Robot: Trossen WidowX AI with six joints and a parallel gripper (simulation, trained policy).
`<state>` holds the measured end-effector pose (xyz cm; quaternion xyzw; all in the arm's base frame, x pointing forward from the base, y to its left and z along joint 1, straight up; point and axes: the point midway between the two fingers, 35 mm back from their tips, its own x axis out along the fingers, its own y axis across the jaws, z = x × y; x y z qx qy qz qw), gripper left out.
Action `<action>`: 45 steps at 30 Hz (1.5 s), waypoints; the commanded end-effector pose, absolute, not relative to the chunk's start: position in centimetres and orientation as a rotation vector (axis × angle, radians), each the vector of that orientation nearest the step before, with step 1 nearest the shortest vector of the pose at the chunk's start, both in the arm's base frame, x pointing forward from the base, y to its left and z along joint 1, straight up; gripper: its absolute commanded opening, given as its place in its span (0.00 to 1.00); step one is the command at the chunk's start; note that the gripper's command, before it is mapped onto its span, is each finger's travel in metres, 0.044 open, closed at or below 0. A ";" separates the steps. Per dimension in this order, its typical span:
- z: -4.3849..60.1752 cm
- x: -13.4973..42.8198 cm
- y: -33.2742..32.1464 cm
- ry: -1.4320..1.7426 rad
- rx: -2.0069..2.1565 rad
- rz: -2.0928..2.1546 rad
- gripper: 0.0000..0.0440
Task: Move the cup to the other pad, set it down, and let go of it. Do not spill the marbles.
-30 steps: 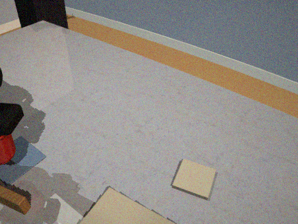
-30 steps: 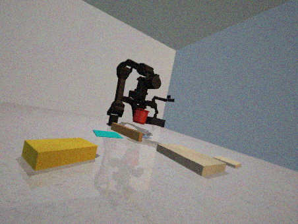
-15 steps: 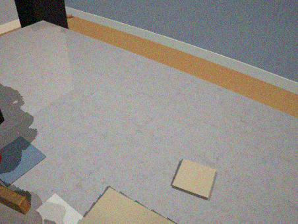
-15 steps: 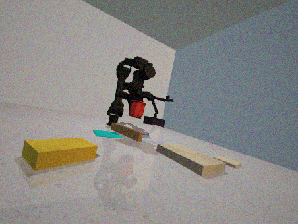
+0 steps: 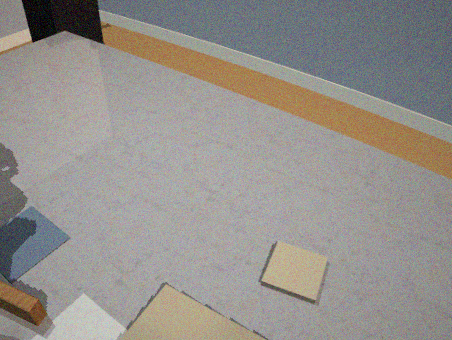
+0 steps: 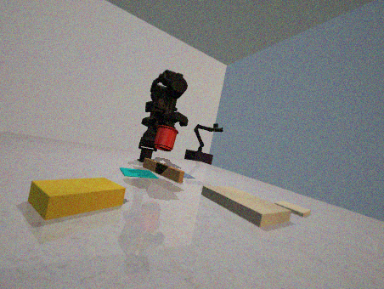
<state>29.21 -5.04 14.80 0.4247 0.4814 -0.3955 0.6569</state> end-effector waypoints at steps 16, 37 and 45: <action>10.6 29.2 -9.3 1.025 1.016 -0.980 0.00; 6.5 27.4 -10.5 1.008 1.068 -1.043 0.31; 7.9 27.6 -11.1 0.945 1.101 -1.010 0.40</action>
